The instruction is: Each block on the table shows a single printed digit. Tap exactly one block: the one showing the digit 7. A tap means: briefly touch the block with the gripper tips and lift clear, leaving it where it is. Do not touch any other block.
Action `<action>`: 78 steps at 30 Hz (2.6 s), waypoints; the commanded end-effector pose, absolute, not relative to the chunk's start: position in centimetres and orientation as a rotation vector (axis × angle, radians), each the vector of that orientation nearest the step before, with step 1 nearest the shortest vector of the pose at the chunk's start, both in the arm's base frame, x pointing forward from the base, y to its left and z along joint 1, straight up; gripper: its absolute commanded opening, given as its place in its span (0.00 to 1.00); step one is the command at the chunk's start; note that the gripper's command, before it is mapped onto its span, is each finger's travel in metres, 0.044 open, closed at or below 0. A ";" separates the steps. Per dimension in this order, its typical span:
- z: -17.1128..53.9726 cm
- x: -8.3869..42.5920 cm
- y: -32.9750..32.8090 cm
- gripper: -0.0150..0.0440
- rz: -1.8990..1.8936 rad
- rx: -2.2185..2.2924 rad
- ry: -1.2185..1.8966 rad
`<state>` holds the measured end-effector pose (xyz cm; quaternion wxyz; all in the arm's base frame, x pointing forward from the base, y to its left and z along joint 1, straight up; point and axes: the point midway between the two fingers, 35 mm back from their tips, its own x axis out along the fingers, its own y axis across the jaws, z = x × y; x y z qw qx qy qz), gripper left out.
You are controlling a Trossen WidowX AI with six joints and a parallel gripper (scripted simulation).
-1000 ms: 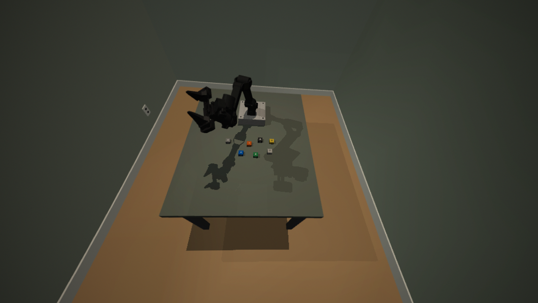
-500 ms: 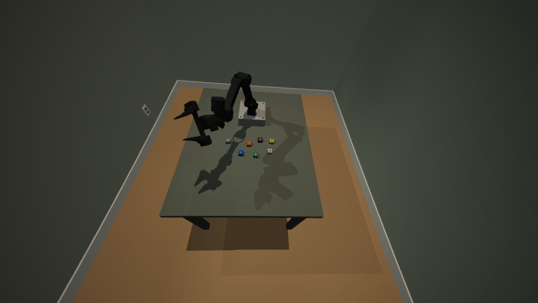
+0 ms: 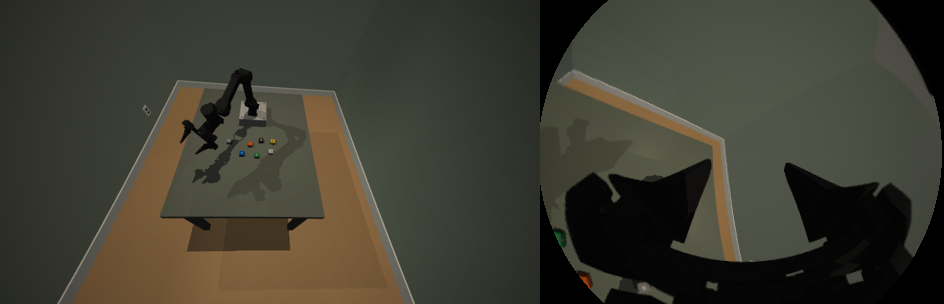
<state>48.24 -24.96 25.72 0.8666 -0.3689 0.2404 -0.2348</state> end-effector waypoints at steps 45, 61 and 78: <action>10.3 25.4 -16.2 0.93 -0.001 -0.014 1.544; 10.3 27.5 -1.9 0.93 0.009 -0.003 1.541; 10.3 27.2 -0.1 0.93 0.011 -0.002 1.542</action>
